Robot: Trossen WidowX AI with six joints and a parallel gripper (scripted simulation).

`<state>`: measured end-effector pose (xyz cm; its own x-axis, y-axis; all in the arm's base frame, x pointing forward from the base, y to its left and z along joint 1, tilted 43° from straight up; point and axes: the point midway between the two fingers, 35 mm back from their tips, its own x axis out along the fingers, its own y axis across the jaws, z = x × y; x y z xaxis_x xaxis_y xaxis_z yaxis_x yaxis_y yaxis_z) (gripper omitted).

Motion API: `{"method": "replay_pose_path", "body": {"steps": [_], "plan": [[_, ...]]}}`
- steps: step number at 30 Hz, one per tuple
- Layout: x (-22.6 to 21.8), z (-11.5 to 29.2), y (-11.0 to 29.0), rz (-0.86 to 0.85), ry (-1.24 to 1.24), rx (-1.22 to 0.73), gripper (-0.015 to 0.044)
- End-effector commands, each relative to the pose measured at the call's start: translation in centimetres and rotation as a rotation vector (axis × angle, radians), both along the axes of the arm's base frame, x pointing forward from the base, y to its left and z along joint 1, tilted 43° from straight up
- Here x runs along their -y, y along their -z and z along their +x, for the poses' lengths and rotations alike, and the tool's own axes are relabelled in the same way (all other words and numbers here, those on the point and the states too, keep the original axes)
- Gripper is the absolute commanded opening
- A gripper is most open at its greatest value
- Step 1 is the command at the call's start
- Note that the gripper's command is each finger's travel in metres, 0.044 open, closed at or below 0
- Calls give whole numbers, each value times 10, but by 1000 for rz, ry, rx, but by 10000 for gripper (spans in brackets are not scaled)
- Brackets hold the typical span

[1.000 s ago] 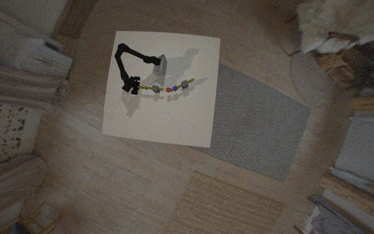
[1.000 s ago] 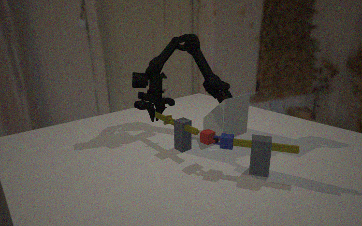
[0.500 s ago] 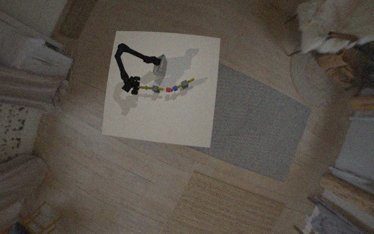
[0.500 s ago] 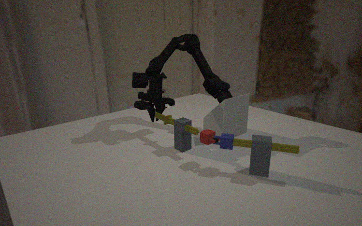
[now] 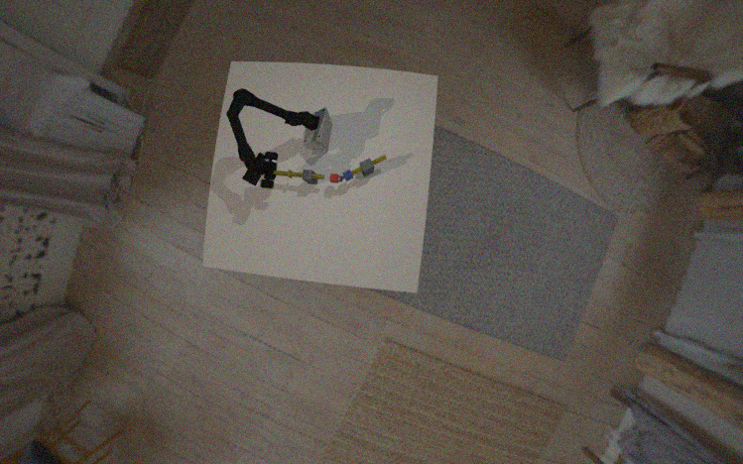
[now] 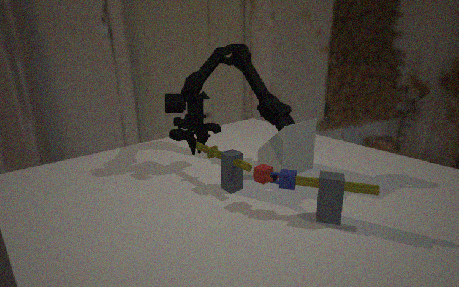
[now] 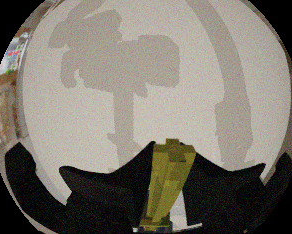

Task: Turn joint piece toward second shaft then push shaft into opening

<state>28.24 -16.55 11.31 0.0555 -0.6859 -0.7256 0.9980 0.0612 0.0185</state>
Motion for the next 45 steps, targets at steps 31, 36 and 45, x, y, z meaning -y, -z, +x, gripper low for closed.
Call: {"method": "replay_pose_path", "body": {"steps": [31,36,45], "plan": [[-24,-1,23,5,13,-18,0],[-30,-1,28,6,13,-18,0],[-38,-2,37,7,13,-19,0]]}}
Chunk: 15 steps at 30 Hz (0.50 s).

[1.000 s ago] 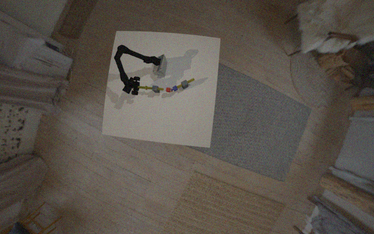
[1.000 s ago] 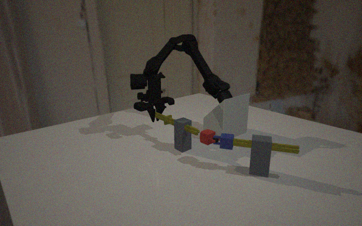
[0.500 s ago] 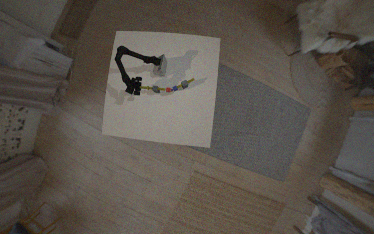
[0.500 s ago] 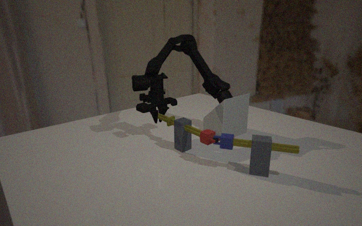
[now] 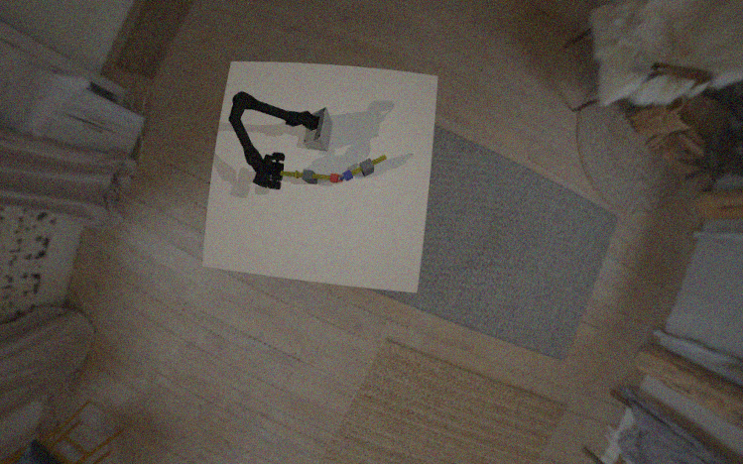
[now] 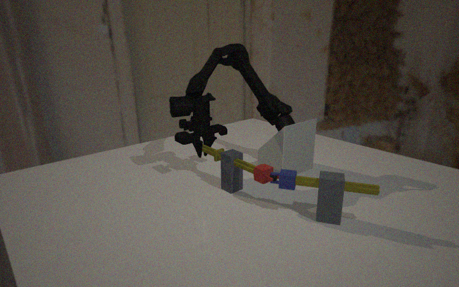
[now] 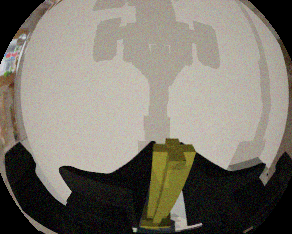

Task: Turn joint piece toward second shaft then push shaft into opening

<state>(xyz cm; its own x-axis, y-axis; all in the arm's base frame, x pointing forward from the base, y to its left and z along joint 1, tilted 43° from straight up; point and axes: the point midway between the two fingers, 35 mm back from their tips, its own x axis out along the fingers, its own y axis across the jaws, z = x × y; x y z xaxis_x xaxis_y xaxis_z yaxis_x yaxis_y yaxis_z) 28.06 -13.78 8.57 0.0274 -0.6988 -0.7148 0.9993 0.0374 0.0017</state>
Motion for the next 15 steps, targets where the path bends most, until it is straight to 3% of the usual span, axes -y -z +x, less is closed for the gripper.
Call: {"method": "replay_pose_path", "body": {"steps": [1,15], "plan": [[-11,0,10,23,-11,-2,0],[-24,0,22,24,-11,-3,0]]}}
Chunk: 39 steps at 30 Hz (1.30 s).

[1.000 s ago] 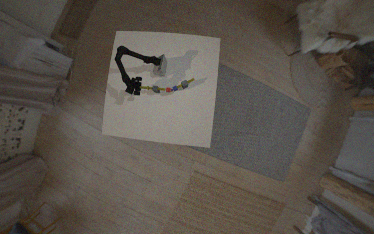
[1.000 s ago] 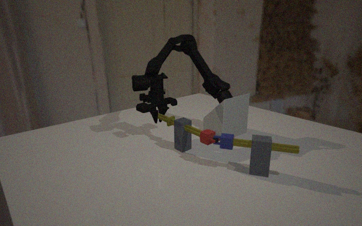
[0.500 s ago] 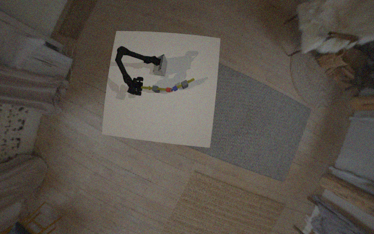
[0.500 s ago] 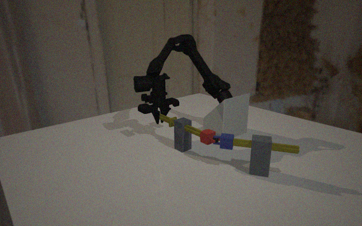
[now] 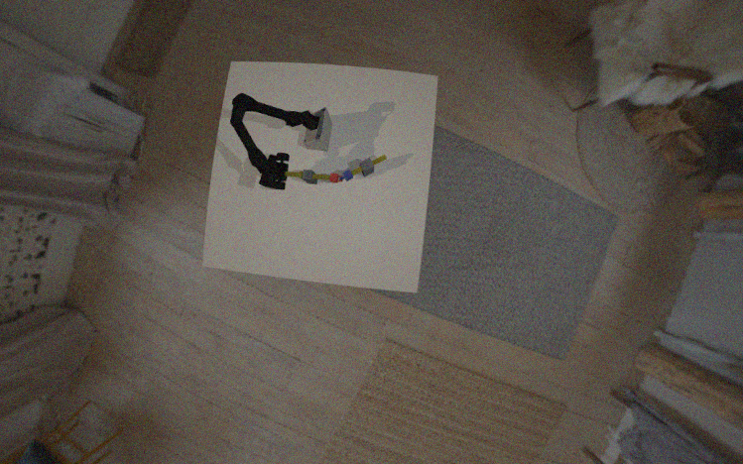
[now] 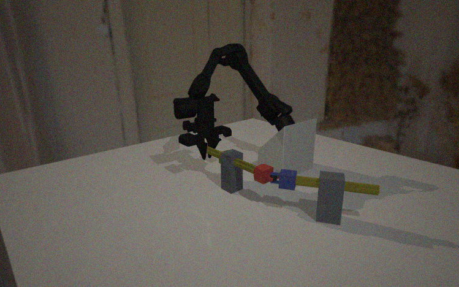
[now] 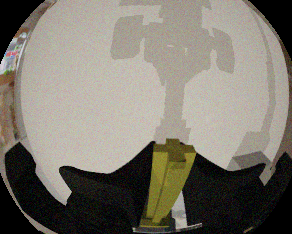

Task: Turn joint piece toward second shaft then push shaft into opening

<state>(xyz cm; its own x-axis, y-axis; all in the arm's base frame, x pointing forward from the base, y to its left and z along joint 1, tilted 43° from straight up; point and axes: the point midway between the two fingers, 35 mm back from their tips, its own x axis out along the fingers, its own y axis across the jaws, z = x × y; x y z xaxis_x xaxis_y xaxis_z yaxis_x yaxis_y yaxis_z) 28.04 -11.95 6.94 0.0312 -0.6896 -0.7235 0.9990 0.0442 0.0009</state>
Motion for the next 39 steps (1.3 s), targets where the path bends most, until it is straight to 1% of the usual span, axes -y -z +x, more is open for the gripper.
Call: {"method": "replay_pose_path", "body": {"steps": [1,18,20,21,26,39], "plan": [[-7,0,7,12,-4,-2,0],[-7,0,6,0,0,0,0],[-7,0,6,0,0,0,52],[-7,0,6,0,0,0,67],[-7,0,6,0,0,0,67],[-7,0,6,0,0,0,408]]}}
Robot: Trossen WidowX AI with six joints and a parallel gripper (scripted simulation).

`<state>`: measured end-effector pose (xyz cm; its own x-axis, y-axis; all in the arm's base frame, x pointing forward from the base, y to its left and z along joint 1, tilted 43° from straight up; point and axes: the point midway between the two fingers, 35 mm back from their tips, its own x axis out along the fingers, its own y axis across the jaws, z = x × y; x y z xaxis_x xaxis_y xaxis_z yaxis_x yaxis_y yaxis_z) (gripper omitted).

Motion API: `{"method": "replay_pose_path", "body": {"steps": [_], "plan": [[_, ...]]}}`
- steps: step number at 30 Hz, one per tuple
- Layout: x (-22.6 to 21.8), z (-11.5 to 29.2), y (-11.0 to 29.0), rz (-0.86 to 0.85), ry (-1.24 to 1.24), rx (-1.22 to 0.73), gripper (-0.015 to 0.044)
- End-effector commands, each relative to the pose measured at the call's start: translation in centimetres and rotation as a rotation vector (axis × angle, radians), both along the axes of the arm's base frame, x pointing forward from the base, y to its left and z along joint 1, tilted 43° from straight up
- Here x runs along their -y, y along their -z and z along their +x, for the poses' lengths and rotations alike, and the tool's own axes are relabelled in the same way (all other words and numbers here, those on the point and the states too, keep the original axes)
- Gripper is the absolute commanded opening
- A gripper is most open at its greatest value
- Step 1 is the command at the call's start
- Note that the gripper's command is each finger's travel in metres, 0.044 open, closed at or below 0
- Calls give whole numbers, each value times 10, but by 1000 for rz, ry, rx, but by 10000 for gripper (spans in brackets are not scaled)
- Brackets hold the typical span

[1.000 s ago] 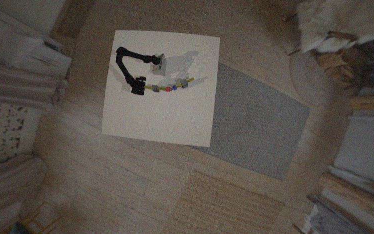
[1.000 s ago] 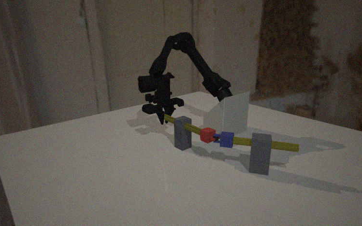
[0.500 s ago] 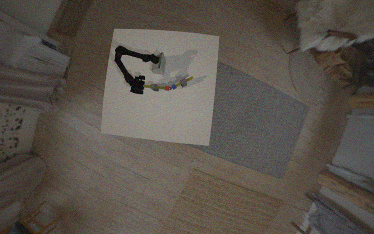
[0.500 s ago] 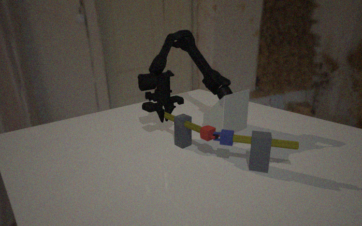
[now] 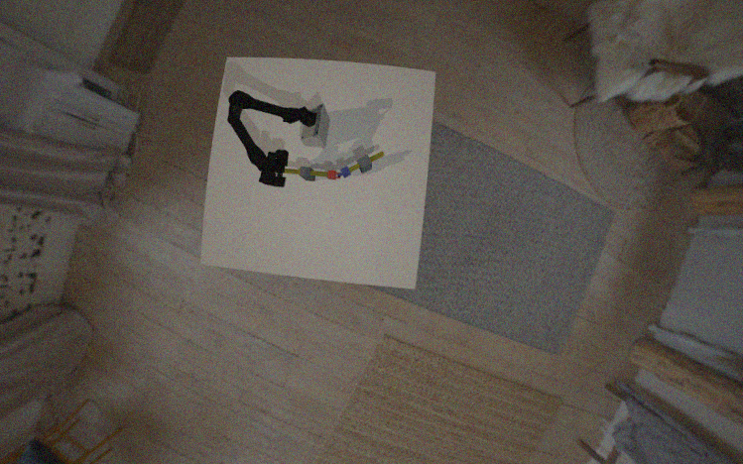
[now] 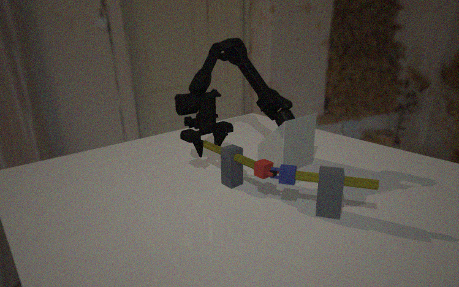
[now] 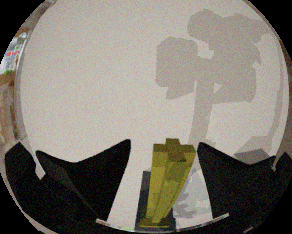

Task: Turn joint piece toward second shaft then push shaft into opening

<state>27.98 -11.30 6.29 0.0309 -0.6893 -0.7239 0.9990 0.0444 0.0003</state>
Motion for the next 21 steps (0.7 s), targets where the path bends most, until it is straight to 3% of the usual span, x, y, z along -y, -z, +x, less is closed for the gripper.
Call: {"method": "replay_pose_path", "body": {"steps": [1,15,21], "plan": [[0,0,0,0,0,1,434],[0,0,0,0,0,1,440],[-20,-1,-21,13,-4,-1,440]]}}
